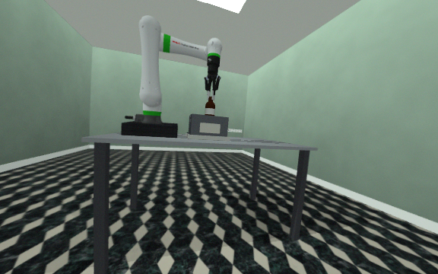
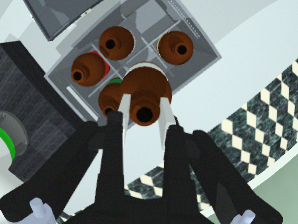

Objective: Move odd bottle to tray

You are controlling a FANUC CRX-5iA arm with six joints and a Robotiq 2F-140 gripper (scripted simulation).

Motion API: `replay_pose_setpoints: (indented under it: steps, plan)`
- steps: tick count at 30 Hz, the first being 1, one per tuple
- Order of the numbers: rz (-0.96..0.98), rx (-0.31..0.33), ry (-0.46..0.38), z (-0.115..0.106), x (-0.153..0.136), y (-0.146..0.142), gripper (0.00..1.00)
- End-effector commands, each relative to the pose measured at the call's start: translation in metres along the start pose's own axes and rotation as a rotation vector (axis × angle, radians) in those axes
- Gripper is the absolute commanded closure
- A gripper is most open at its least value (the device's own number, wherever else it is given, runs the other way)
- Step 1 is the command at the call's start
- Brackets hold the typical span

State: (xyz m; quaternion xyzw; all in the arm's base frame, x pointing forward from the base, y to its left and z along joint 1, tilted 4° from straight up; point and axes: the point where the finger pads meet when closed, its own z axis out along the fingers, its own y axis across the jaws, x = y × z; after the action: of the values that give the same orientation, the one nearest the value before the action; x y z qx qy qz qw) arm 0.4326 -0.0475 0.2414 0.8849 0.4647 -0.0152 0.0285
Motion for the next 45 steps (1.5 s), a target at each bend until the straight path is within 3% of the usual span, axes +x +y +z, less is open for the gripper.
replay_pose_setpoints:
  steps: [1,45]
  plan:
    - [0.0,-0.002,0.001,-0.0027,0.0001,0.0004,0.9]
    - [0.0,-0.002,0.001,-0.0065,0.0001,0.0004,0.9]
